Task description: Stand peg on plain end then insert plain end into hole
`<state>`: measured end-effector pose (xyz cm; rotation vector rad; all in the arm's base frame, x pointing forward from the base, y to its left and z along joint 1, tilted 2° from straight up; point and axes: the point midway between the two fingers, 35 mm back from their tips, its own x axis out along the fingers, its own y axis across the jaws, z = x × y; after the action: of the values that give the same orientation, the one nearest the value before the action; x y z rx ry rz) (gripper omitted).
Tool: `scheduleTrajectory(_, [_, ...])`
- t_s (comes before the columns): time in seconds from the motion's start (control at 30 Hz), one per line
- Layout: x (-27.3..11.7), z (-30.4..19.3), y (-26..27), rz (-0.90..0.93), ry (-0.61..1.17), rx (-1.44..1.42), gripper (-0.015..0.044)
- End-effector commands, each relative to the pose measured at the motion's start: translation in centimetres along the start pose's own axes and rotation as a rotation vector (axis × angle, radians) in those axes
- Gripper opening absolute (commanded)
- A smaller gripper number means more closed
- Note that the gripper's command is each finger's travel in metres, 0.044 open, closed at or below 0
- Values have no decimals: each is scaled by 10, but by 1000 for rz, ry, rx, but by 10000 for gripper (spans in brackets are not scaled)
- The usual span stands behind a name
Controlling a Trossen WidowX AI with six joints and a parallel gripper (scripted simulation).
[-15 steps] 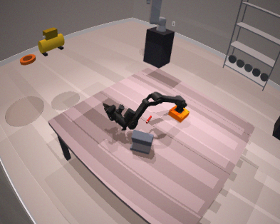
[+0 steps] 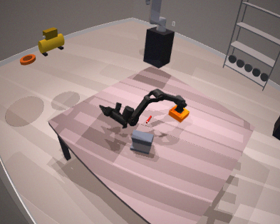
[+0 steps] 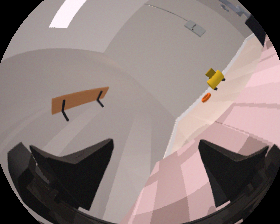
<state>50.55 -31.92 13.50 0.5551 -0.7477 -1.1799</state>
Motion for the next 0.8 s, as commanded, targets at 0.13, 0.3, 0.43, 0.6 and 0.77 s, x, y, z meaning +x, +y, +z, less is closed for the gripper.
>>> scheduleTrajectory(0.13, [4, -6, 6, 24, 117, -236, 440])
scheduleTrajectory(0.3, [5, -10, 8, 43, 200, -386, 440])
scheduleTrajectory(0.43, [4, -13, 8, 60, 269, -503, 440])
scheduleTrajectory(0.6, [0, -15, 6, 85, 362, -648, 440])
scheduleTrajectory(0.77, [-5, -17, 0, 114, 460, -788, 440])
